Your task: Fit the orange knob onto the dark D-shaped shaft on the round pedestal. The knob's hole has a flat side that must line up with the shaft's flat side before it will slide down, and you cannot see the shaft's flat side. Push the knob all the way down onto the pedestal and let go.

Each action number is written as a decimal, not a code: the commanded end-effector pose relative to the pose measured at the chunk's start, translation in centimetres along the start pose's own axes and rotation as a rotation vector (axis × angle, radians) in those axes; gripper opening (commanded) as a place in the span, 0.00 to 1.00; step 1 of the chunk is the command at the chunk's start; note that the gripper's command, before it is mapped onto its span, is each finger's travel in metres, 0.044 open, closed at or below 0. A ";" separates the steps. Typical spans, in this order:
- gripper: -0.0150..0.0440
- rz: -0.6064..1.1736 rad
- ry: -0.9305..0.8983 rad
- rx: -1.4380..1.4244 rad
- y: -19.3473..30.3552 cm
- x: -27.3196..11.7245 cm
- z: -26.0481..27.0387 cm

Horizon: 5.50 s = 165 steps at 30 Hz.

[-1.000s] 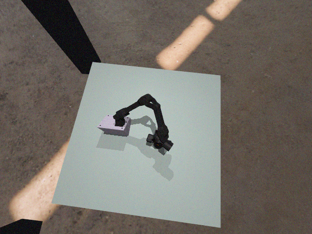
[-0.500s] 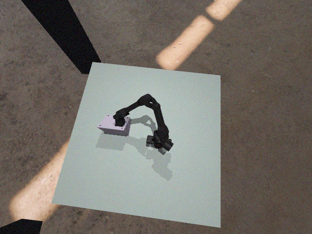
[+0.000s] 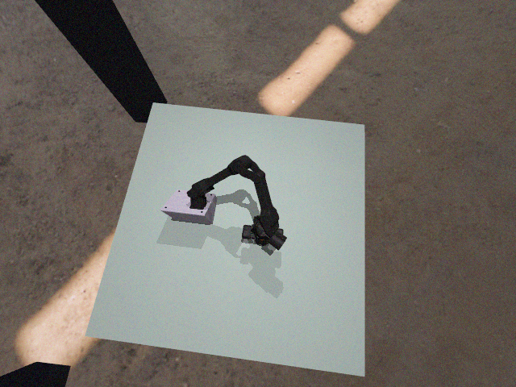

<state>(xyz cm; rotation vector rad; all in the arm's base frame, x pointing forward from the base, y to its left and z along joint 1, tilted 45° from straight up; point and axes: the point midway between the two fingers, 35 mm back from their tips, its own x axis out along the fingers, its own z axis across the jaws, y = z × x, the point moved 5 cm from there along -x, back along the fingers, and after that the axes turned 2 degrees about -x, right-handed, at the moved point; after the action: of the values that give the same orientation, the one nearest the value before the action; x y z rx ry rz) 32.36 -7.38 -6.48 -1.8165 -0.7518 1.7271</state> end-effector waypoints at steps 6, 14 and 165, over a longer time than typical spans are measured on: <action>0.25 -0.003 0.002 -0.007 0.0 0.1 0.0; 0.25 -0.003 0.002 -0.007 0.0 0.1 0.0; 0.25 -0.002 0.003 -0.844 0.0 -0.2 -0.1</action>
<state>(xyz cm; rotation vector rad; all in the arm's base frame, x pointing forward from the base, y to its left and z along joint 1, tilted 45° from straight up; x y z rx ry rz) 32.43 -7.61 -6.28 -2.2761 -1.5766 1.5356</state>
